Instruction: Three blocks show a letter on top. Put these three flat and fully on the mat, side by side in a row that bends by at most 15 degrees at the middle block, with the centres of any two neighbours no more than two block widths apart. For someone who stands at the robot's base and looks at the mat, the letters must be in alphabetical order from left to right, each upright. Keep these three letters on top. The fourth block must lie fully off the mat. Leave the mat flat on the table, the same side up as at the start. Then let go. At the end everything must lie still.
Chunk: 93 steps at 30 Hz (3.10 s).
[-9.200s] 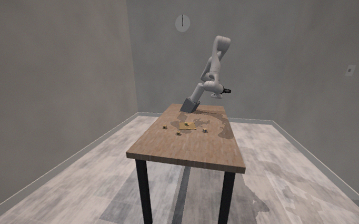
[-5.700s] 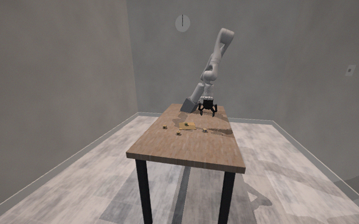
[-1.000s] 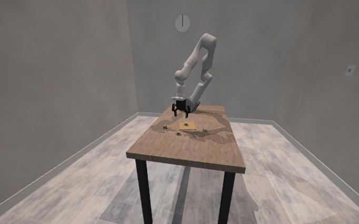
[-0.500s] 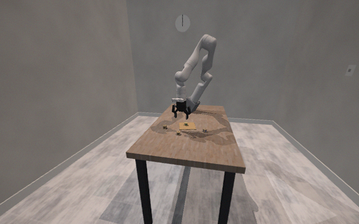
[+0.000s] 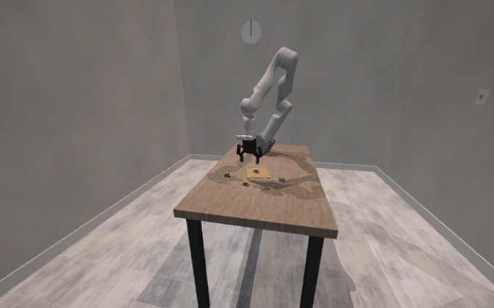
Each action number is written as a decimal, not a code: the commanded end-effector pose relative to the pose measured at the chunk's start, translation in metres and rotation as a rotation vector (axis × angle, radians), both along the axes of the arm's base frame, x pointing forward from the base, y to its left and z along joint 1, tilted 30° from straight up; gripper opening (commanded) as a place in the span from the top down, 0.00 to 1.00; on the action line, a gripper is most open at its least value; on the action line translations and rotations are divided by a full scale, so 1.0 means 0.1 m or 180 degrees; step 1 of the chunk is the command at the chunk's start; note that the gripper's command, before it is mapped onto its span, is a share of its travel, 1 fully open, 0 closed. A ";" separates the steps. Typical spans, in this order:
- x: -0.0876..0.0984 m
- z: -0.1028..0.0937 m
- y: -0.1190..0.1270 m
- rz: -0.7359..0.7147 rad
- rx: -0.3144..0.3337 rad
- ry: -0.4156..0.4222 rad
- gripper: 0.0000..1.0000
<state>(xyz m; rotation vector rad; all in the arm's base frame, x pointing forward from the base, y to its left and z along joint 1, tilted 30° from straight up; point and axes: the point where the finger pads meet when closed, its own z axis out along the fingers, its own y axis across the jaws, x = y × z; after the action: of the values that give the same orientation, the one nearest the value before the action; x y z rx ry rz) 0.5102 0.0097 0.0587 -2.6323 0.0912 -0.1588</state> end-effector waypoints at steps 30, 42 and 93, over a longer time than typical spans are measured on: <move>-0.04 -0.08 -0.15 -0.0004 -0.0009 -0.0004 0.00; -0.62 -0.78 -1.26 -0.0003 -0.0002 -0.0005 0.00; -0.62 -0.78 -1.27 -0.0003 -0.0002 -0.0005 0.00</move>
<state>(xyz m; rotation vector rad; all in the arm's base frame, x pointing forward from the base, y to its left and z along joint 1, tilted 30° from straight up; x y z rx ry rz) 0.4475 -0.1162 -0.0197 -2.6318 0.0913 -0.1591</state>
